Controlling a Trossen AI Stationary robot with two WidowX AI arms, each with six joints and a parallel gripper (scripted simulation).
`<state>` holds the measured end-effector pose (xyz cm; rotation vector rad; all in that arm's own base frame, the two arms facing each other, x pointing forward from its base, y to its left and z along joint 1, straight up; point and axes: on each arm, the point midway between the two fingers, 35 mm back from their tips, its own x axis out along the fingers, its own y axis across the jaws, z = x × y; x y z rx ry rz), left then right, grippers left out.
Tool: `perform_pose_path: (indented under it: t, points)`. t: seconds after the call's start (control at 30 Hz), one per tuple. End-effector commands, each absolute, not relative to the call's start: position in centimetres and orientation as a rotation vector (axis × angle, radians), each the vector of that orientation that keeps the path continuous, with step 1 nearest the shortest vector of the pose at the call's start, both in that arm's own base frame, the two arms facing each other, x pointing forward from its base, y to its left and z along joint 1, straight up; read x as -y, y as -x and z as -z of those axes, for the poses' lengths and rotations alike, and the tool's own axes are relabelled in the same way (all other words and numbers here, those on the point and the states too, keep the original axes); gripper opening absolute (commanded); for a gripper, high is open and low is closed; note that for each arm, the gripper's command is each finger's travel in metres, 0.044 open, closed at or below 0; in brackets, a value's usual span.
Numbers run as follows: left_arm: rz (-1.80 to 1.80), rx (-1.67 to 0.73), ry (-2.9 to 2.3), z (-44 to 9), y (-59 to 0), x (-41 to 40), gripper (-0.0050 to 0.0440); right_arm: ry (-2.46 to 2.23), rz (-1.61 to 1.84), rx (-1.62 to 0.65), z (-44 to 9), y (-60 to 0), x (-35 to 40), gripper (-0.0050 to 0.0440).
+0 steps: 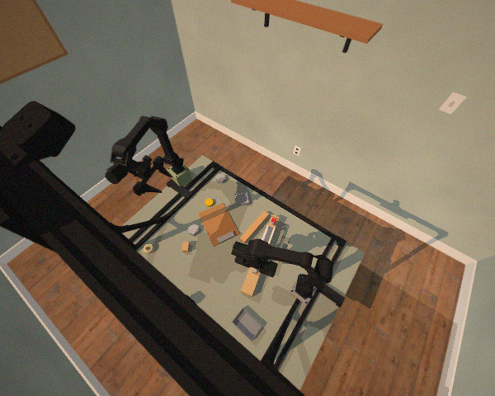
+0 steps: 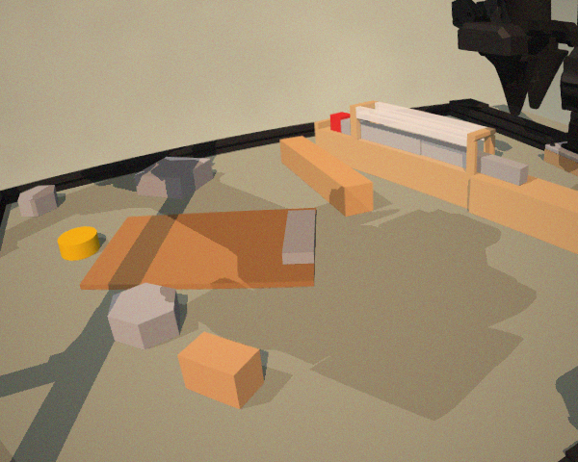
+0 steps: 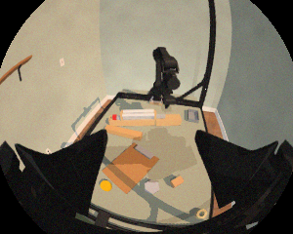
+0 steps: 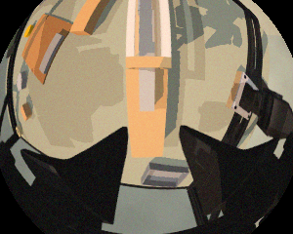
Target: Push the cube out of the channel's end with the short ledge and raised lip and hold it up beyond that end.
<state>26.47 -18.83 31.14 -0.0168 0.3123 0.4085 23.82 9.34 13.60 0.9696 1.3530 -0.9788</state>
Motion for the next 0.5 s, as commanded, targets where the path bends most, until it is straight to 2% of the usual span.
perform_pose_path:
  t: [0.0,0.23,0.47]
  points:
    - [-0.408,-0.311,0.018,-31.2,-26.4,18.9,0.0400,-0.970,0.978,-1.352,-13.6,-24.0,-9.2,0.0220]
    - [-0.408,-0.311,0.018,-31.2,-26.4,18.9,0.0400,-0.977,0.976,-1.342,-14.0,-26.6,-6.9,0.0220]
    - [-0.408,-0.311,0.018,-31.2,-26.4,18.9,0.0400,-0.987,0.976,-1.311,-14.5,-31.9,1.2,0.0220]
